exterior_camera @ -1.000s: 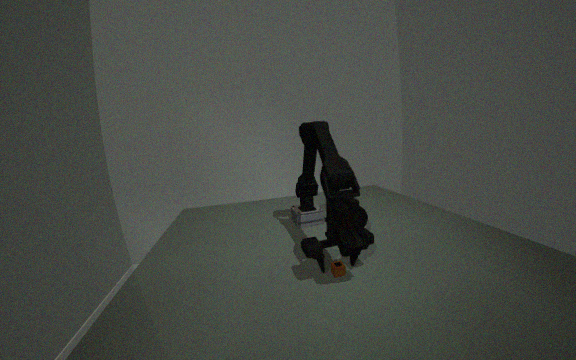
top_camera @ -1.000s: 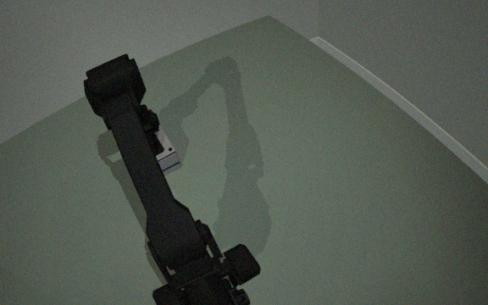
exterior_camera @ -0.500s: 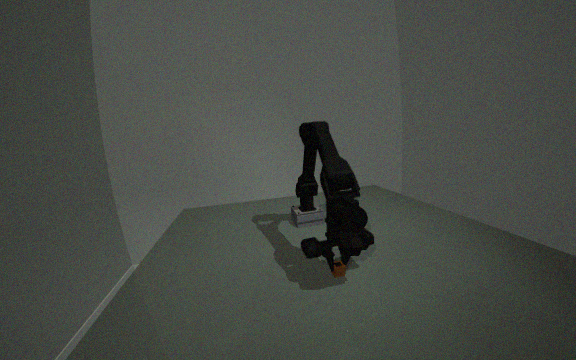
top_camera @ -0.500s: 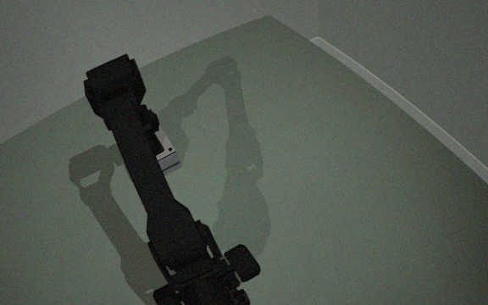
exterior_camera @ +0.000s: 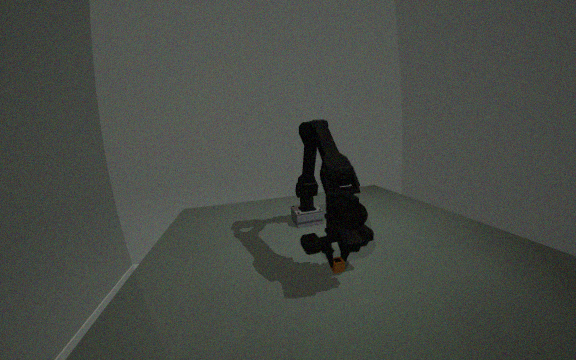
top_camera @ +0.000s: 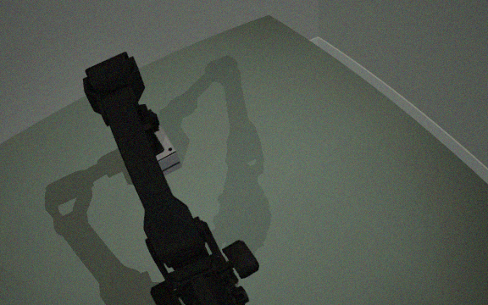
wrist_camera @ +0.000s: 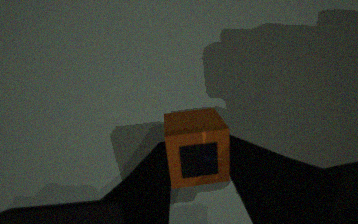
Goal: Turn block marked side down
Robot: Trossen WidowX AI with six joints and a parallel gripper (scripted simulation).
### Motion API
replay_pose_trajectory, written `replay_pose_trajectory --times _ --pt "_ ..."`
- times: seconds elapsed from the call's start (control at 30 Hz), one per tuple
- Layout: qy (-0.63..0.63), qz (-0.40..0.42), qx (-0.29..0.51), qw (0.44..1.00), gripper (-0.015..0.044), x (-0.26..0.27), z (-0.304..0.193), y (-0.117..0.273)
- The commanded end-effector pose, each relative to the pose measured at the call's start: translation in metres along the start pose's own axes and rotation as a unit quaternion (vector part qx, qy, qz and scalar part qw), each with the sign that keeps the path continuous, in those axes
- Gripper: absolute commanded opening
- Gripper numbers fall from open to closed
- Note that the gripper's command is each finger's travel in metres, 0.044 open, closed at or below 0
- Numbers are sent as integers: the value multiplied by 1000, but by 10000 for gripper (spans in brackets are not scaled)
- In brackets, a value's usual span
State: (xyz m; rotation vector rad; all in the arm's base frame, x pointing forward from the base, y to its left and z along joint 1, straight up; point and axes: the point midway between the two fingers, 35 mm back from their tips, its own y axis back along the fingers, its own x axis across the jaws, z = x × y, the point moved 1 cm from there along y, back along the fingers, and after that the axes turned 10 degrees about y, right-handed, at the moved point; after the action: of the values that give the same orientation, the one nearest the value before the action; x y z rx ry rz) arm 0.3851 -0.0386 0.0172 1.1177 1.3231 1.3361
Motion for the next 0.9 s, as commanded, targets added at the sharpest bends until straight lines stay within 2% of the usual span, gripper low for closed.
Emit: replay_pose_trajectory --times 0.0,0.17,0.87 --pt "-3 -5 -10 1000 0 -1 3 19" --pt "-3 -6 -21 1000 0 -2 4 17" --pt "-4 -33 -173 984 0 -2 2 6"
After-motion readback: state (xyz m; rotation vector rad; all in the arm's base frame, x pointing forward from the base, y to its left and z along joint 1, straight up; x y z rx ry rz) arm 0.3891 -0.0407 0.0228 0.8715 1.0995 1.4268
